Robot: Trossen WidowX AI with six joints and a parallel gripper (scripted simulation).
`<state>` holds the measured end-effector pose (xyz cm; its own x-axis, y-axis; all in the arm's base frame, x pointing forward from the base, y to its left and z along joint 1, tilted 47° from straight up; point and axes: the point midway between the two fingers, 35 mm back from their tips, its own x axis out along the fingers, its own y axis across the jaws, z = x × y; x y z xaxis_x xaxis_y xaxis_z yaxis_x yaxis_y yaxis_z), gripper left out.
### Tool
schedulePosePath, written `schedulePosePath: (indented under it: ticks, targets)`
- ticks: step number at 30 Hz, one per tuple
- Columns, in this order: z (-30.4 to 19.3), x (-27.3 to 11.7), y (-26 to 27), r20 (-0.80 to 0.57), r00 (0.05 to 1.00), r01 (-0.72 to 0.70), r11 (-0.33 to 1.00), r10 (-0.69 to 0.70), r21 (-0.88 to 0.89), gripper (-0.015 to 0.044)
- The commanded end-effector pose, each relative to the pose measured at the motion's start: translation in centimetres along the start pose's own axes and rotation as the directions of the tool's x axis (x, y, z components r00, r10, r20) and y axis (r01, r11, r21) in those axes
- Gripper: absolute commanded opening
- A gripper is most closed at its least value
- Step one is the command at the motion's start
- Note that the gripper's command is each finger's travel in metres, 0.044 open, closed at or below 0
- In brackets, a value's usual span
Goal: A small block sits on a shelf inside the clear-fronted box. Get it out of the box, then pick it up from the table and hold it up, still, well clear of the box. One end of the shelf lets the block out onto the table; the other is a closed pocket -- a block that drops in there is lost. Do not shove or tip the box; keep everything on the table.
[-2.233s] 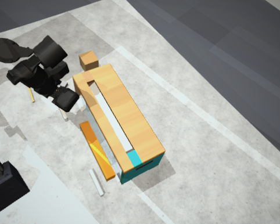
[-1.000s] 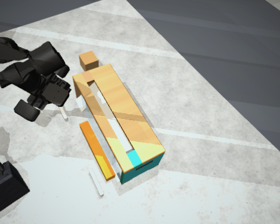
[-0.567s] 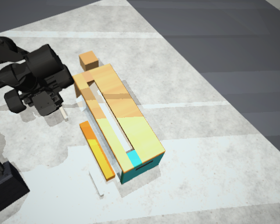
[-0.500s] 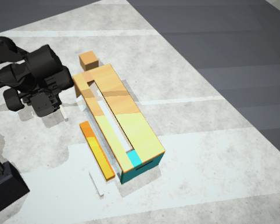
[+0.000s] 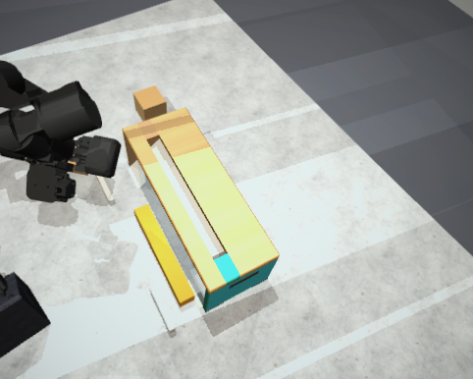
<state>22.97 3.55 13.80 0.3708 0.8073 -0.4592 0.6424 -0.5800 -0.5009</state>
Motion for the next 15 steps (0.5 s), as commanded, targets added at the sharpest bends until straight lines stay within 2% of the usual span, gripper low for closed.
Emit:
schedulePosePath:
  ticks: [1,15]
  targets:
    - [-0.2,-0.44,-0.12,-0.026,1.0,0.007,0.984,-0.002,0.179,0.0]
    - [-0.21,-0.5,-0.14,-0.029,1.0,0.009,0.978,-0.003,0.206,0.0]
